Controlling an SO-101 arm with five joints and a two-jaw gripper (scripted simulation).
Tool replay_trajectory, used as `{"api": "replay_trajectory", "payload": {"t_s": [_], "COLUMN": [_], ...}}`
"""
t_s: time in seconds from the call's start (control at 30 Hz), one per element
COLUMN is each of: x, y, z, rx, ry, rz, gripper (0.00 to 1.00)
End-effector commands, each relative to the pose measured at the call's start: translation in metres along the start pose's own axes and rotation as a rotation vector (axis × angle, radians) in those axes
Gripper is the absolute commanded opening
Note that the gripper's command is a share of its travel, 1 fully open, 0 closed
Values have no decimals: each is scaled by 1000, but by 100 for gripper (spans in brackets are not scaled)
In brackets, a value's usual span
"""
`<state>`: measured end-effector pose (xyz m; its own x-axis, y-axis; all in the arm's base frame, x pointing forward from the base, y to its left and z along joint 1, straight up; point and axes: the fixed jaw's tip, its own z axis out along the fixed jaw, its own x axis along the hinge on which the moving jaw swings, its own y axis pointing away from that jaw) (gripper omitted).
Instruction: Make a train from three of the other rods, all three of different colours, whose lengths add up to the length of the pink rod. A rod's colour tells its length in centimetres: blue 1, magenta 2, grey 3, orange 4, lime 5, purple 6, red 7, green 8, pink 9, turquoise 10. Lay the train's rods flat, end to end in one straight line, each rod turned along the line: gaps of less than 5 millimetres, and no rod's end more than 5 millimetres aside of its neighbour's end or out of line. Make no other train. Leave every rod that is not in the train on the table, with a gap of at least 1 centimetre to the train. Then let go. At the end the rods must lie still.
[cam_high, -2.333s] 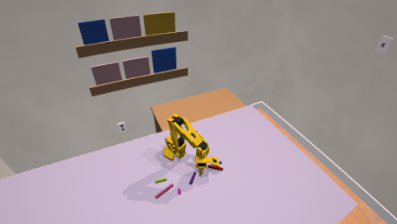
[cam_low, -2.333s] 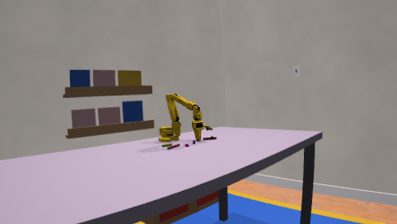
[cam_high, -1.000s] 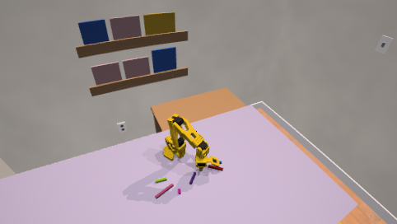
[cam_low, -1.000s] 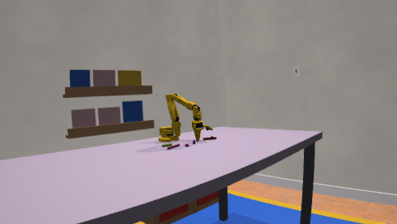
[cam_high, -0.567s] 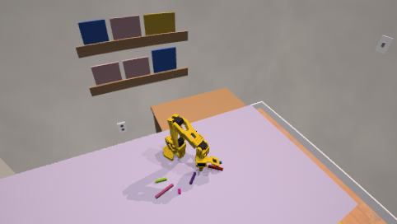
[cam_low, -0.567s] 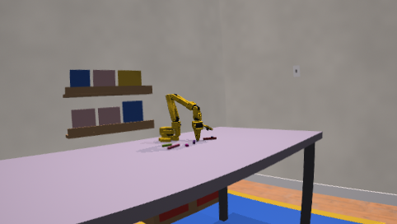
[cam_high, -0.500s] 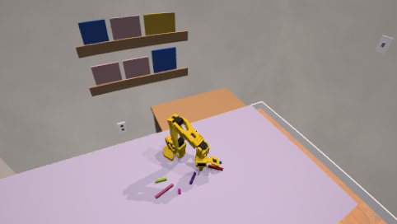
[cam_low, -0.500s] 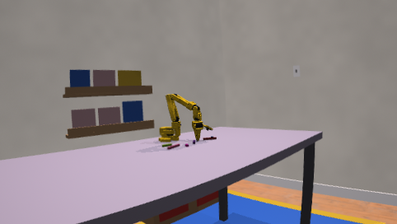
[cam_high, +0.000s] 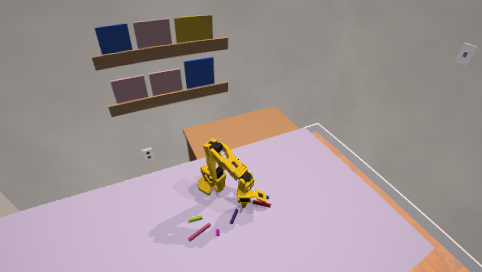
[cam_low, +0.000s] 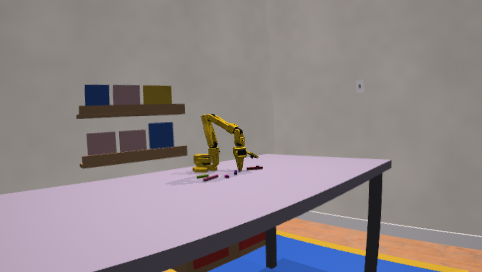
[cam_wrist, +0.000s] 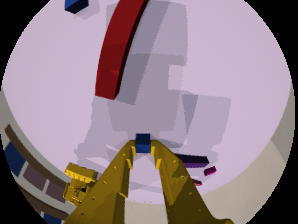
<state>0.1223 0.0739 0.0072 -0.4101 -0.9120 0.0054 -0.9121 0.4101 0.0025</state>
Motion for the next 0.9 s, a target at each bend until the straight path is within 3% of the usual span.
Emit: {"api": "replay_trajectory", "payload": {"t_s": [0.0, 0.27, 0.67, 0.87], "x": [-11, -11, -9, -8], "y": [-9, -10, -11, -11], "z": [-10, -17, -42, -46], "rx": [51, 51, 52, 52], "ry": [-70, -69, -69, -69], "rz": [14, 14, 14, 14], "gripper": [0, 0, 0, 0]}}
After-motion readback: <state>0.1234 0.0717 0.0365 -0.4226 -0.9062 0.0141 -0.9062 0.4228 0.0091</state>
